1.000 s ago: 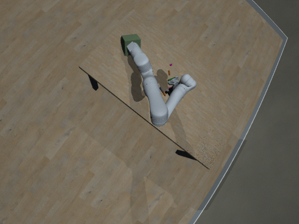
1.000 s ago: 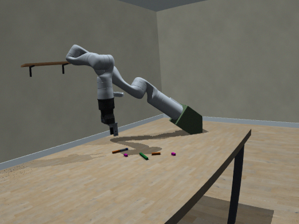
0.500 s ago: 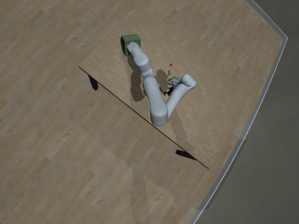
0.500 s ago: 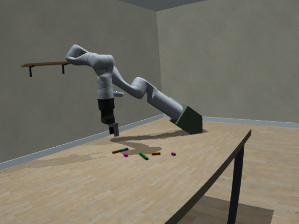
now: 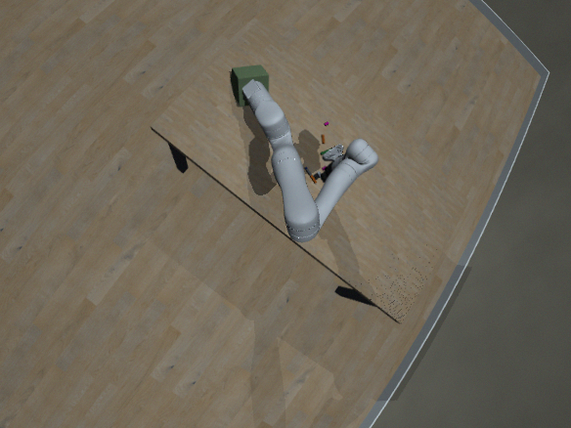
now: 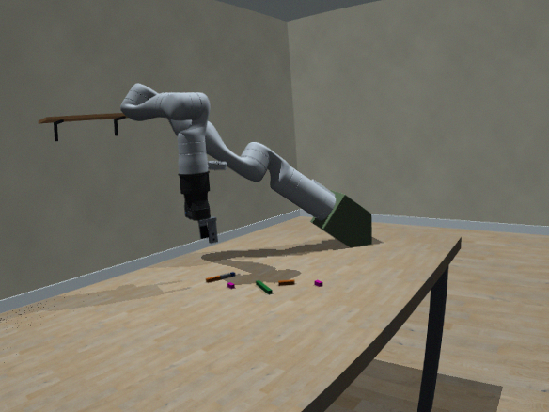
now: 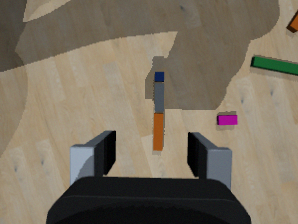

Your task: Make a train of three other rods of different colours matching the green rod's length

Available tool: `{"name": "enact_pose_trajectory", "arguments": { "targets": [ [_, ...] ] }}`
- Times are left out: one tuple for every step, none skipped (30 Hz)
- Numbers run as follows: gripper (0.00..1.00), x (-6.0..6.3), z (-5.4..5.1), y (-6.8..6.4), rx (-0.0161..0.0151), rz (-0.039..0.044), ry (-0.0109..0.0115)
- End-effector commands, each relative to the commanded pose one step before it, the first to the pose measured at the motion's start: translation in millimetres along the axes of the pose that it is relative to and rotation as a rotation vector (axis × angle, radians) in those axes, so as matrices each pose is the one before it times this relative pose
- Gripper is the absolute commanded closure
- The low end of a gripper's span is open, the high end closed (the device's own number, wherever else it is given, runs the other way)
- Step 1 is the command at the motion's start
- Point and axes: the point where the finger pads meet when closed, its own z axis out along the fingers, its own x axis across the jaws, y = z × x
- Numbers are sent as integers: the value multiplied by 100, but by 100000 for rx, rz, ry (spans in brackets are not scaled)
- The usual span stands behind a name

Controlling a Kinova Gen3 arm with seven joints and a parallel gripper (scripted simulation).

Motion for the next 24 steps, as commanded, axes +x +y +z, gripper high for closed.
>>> {"name": "enact_pose_trajectory", "arguments": {
  "targets": [
    [0, 421, -1220, 178, -417, 126, 1554],
    [0, 0, -482, 0, 0, 0, 0],
    [0, 0, -496, 0, 0, 0, 0],
    [0, 0, -504, 0, 0, 0, 0],
    [0, 0, -504, 0, 0, 0, 0],
    [0, 0, 0, 0, 0, 0, 0],
    [0, 0, 0, 0, 0, 0, 0],
    [0, 0, -497, 0, 0, 0, 0],
    [0, 0, -483, 0, 0, 0, 0],
    [0, 0, -462, 0, 0, 0, 0],
    [0, 0, -433, 0, 0, 1, 0],
    [0, 0, -399, 0, 0, 1, 0],
    [0, 0, -358, 0, 0, 0, 0],
    [0, -1, -313, -1, 1, -1, 0],
    [0, 1, -266, 0, -1, 1, 0],
    [0, -1, -216, 0, 1, -1, 0],
    [0, 1, -167, 0, -1, 1, 0],
    [0, 0, -120, 0, 0, 0, 0],
    [0, 0, -78, 0, 0, -1, 0],
    [0, 0, -43, 0, 0, -1, 0],
    [0, 0, -17, 0, 0, 0, 0],
    [0, 0, -3, 0, 0, 0, 0],
    [0, 0, 0, 0, 0, 0, 0],
    [0, 0, 0, 0, 0, 0, 0]
  ]
}}
